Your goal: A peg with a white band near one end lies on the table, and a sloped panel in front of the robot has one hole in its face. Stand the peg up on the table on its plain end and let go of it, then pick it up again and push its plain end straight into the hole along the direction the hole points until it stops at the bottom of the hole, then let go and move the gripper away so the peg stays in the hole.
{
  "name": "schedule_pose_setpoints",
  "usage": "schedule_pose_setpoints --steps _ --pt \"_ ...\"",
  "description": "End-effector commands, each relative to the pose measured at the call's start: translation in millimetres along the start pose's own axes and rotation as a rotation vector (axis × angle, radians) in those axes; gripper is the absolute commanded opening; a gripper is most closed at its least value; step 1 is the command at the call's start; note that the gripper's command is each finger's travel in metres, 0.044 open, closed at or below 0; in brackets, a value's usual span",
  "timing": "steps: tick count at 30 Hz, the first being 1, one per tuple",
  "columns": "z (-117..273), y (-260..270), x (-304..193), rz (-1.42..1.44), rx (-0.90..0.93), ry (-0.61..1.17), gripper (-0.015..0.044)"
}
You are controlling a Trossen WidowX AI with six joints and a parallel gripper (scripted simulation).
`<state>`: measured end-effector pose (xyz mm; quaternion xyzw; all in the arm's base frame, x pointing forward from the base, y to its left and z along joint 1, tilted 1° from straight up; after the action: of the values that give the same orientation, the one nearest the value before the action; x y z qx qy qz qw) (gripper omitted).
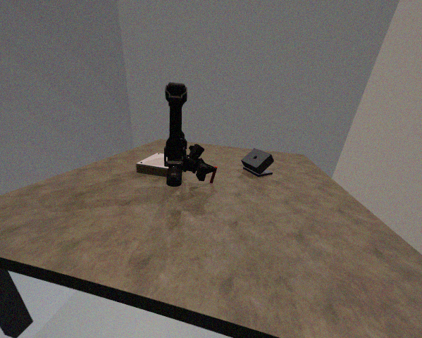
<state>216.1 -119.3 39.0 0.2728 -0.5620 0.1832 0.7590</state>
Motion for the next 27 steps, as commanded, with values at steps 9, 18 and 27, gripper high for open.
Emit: schedule_pose_setpoints --steps 9,18,27 --pt "2.4 -0.8 -2.7 -0.002 -0.002 -0.006 0.0051" --pt "3.8 -1.2 -3.3 -0.005 -0.004 -0.014 0.0051" --pt "5.2 -1.5 -4.0 -0.009 -0.006 -0.022 0.0051"
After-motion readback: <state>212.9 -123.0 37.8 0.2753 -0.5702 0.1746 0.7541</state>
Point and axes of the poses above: the point midway between the two fingers, 35 mm back from their tips, its own z axis back along the fingers, its own y axis across the jaws, x = y × z, the point moved 2 cm from there along z, back along the fingers, and after that the axes turned 13 degrees about -z, right-handed, at the moved point
